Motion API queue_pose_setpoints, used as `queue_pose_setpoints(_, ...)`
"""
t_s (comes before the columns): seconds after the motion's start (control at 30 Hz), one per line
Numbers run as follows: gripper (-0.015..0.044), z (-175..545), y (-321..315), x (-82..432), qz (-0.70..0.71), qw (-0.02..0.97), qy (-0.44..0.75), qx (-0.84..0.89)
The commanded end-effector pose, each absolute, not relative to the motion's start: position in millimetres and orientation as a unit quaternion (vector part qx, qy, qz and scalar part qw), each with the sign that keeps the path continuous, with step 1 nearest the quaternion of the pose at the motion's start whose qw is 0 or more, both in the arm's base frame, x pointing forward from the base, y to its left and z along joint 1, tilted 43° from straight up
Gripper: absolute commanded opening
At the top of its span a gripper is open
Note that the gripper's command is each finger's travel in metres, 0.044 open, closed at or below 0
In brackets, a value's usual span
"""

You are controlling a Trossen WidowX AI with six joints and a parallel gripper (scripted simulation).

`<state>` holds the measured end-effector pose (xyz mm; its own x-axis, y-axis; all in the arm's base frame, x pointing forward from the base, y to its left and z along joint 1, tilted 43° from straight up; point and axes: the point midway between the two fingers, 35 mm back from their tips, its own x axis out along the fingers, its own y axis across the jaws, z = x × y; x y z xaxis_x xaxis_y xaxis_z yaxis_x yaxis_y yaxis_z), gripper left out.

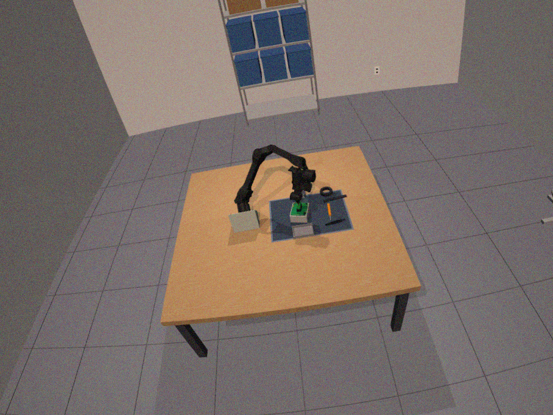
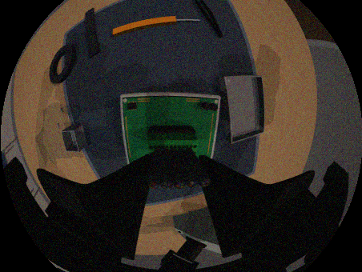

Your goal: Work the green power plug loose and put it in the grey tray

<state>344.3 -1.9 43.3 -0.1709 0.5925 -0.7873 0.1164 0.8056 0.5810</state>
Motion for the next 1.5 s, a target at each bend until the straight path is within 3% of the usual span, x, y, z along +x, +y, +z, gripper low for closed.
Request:
queue_pose_setpoints(0.0, 0.0, 56.7, -17.5, 344.2, 0.201, 0.608, 0.724, 0.256)
queue_pose_setpoints(0.3, 0.0, 45.4, -30.7, 341.7, 0.261, 0.584, 0.694, 0.329)
queue_pose_setpoints(0.77, 0.0, 64.2, -16.1, 345.7, 0.179, 0.614, 0.733, 0.23)
queue_pose_setpoints(1.2, 0.0, 50.0, -34.3, 342.5, 0.259, 0.585, 0.696, 0.326)
queue_pose_setpoints(1.47, 0.0, 57.6, -27.7, 344.2, 0.224, 0.599, 0.713, 0.285)
